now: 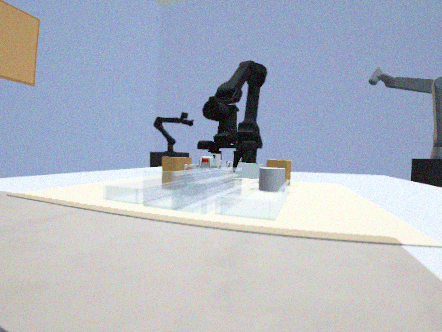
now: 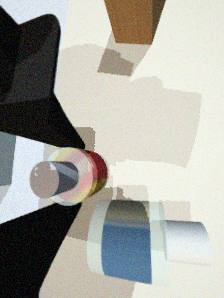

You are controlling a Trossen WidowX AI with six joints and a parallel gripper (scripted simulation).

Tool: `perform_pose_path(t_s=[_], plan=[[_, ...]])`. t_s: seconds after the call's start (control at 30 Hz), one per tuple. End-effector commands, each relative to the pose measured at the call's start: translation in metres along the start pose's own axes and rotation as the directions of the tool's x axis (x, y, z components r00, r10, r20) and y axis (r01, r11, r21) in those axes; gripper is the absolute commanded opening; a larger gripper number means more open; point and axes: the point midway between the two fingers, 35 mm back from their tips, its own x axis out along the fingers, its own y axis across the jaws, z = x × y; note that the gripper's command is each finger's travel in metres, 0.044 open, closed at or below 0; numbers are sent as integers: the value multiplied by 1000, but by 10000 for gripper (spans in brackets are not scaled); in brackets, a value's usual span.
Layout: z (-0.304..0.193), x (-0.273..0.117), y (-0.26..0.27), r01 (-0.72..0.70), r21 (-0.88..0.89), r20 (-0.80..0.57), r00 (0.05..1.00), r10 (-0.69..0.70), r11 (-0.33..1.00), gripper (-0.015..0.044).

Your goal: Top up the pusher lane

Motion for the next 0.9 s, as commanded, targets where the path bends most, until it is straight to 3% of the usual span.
perform_pose_path(t_s=[0.0, 0.5, 0.87], plan=[[3, -12, 0, 2, 4, 3, 1000, -2, 1000, 6], [-7, -100, 6, 2, 4, 2, 1000, -2, 1000, 0], [11, -101, 8, 2, 10, 4, 1000, -2, 1000, 0]])
